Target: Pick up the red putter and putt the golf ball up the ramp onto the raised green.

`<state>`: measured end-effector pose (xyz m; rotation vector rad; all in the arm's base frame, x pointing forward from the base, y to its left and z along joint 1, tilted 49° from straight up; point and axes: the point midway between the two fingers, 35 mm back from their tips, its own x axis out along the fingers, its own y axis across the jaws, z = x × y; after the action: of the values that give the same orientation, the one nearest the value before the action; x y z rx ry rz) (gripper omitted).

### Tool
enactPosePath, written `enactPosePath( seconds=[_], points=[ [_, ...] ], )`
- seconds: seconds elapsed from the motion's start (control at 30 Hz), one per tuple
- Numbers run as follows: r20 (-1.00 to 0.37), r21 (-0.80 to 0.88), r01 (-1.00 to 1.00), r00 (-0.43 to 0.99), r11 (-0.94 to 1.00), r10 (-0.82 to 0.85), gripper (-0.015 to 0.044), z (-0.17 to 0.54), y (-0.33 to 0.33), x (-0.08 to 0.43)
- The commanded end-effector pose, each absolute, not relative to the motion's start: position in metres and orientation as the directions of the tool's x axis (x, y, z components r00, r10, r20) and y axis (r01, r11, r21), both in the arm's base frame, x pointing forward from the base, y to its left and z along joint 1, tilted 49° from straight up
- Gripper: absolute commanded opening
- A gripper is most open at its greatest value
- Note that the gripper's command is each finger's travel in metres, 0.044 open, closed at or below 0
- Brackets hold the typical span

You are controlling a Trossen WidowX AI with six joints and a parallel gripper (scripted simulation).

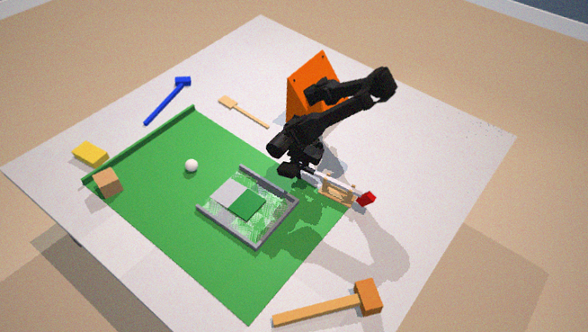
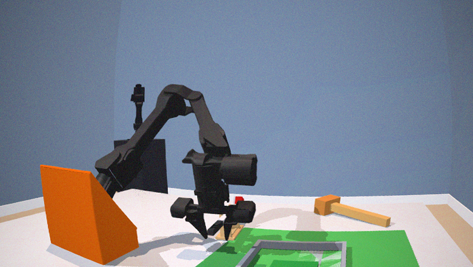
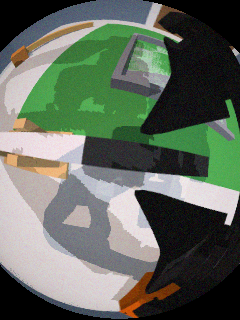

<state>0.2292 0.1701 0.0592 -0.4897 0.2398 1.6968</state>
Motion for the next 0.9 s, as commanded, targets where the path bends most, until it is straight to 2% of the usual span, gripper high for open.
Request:
enactPosePath(
  seconds=[0.0, 0.1, 0.33, 0.87],
  points=[
    [-0.448, -0.115, -0.975, -0.119, -0.189, 0.886, 0.0125, 0.060, 0.170, 0.229],
    [-0.448, -0.115, -0.975, -0.119, -0.189, 0.886, 0.0046, 0.060, 0.170, 0.229],
    [-0.448, -0.115, -0.975, -0.119, -0.189, 0.886, 0.0000, 0.060, 0.170, 0.229],
    [-0.469, -0.112, -0.976, -0.113, -0.186, 0.876, 0.0000, 0.090, 0.127, 0.238]
  ],
)
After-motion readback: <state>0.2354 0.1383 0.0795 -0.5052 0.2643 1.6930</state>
